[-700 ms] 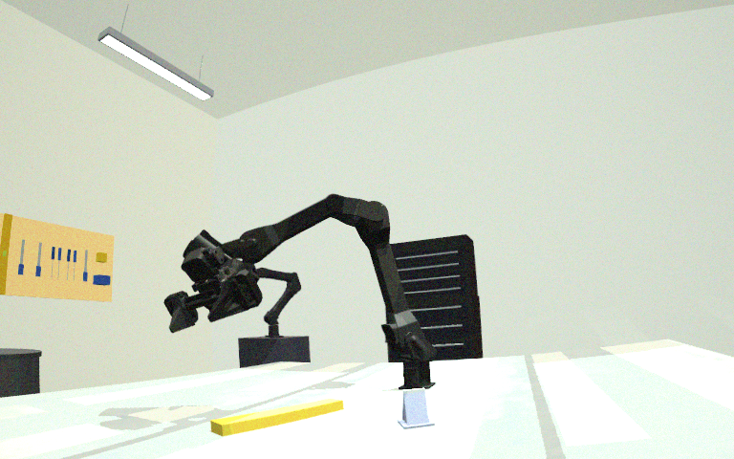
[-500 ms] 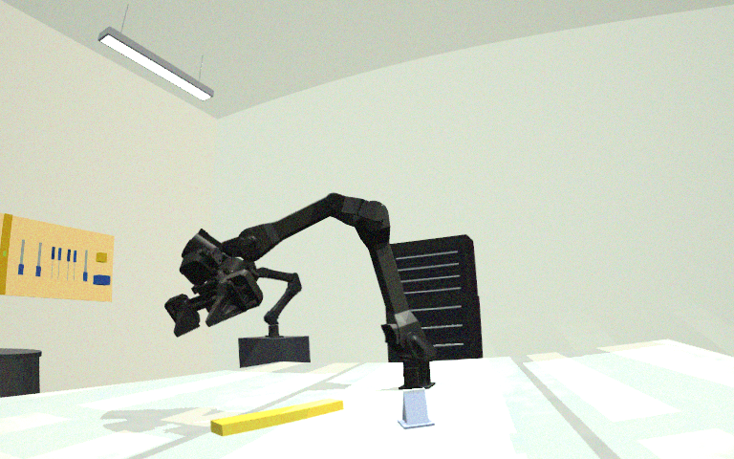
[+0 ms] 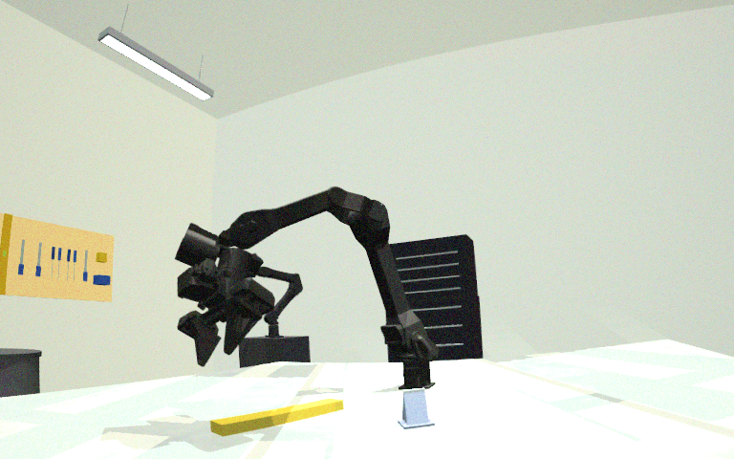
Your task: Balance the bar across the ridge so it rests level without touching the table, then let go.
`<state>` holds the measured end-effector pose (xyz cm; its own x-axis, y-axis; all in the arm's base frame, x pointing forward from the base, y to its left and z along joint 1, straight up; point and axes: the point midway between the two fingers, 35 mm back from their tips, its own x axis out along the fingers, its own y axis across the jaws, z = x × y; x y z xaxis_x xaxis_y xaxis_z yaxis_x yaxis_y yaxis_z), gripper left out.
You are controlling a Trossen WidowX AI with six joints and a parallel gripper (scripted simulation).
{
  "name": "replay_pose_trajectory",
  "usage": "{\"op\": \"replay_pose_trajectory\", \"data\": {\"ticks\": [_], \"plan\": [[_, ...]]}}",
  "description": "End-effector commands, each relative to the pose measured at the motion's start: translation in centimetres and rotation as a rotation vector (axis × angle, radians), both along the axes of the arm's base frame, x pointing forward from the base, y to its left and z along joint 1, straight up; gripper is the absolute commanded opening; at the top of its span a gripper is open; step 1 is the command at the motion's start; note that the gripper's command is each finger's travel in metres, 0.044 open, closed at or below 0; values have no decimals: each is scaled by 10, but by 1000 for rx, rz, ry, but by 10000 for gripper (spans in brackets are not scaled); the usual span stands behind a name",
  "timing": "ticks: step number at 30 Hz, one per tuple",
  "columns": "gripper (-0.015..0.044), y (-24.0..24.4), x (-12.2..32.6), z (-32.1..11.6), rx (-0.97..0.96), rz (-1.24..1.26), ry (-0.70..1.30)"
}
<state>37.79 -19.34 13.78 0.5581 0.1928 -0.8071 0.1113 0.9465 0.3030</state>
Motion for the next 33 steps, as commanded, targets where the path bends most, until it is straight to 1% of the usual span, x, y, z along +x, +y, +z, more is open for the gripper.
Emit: {"op": "replay_pose_trajectory", "data": {"ticks": [1,9,19,26,33], "plan": [[315,13,-1,-8,-3,-26,109],[315,41,-8,-17,-51,-70,337],[315,68,-22,-17,-171,-111,565],[315,70,-22,-20,-181,-113,578],[315,69,-21,-57,-181,-113,578]]}}
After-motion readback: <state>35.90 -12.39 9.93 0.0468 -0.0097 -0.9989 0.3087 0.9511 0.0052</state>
